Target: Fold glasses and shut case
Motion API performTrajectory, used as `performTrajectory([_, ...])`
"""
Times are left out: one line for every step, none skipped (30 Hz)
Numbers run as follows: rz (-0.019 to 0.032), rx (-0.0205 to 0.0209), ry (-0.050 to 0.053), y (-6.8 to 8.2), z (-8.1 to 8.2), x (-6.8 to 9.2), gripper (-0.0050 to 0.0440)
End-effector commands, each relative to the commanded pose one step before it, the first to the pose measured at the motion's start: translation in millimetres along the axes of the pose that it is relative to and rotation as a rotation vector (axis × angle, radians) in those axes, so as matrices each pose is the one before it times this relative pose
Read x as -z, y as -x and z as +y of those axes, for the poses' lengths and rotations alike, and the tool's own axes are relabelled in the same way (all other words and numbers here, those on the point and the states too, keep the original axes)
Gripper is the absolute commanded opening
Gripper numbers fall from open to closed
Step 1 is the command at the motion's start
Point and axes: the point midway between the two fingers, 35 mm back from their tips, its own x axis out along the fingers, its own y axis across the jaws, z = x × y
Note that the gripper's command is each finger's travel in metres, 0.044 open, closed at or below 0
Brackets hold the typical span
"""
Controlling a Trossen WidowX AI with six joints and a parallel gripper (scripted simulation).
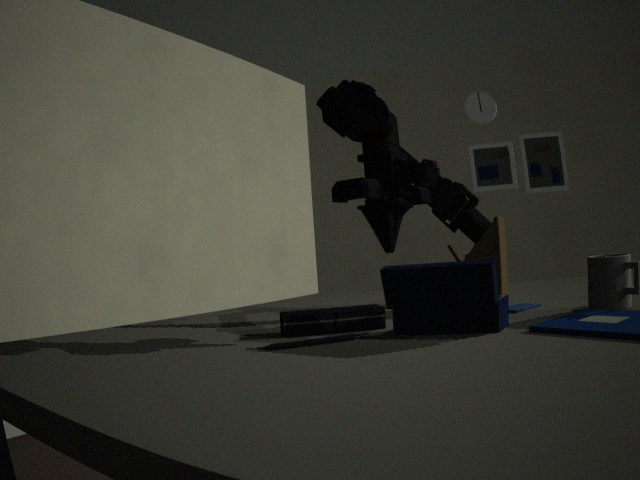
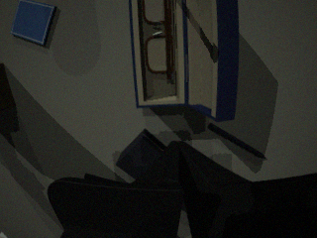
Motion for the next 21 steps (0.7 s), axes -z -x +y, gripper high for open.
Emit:
performTrajectory([-0.00001, 0.0, 0.0, 0.0, 0.0, 0.0, 0.0])
performTrajectory([0.0, 0.0, 0.0, 0.0, 0.0, 0.0, 0.0])
performTrajectory([0.0, 0.0, 0.0, 0.0, 0.0, 0.0, 0.0])
performTrajectory([0.0, 0.0, 0.0, 0.0, 0.0, 0.0, 0.0])
performTrajectory([0.0, 0.0, 0.0, 0.0, 0.0, 0.0, 0.0])
performTrajectory([0.0, 0.0, 0.0, 0.0, 0.0, 0.0, 0.0])
performTrajectory([0.0, 0.0, 0.0, 0.0, 0.0, 0.0, 0.0])
performTrajectory([0.0, 0.0, 0.0, 0.0, 0.0, 0.0, 0.0])
performTrajectory([0.0, 0.0, 0.0, 0.0, 0.0, 0.0, 0.0])
performTrajectory([0.0, 0.0, 0.0, 0.0, 0.0, 0.0, 0.0])
performTrajectory([0.0, 0.0, 0.0, 0.0, 0.0, 0.0, 0.0])
performTrajectory([0.0, 0.0, 0.0, 0.0, 0.0, 0.0, 0.0])
performTrajectory([0.0, 0.0, 0.0, 0.0, 0.0, 0.0, 0.0])
performTrajectory([0.0, 0.0, 0.0, 0.0, 0.0, 0.0, 0.0])
performTrajectory([0.0, 0.0, 0.0, 0.0, 0.0, 0.0, 0.0])
performTrajectory([0.0, 0.0, 0.0, 0.0, 0.0, 0.0, 0.0])
performTrajectory([0.0, 0.0, 0.0, 0.0, 0.0, 0.0, 0.0])
performTrajectory([-0.00002, 0.00012, 0.0002, 0.1, 0.02, -0.02, 0.0])
performTrajectory([-0.00024, 0.00019, -0.0043, 0.04, -0.11, -0.31, 0.0])
performTrajectory([-0.00072, 0.00056, -0.0129, 0.13, -0.33, -0.93, 0.0])
performTrajectory([-0.00122, 0.00091, -0.0215, 0.21, -0.52, -1.55, 0.0])
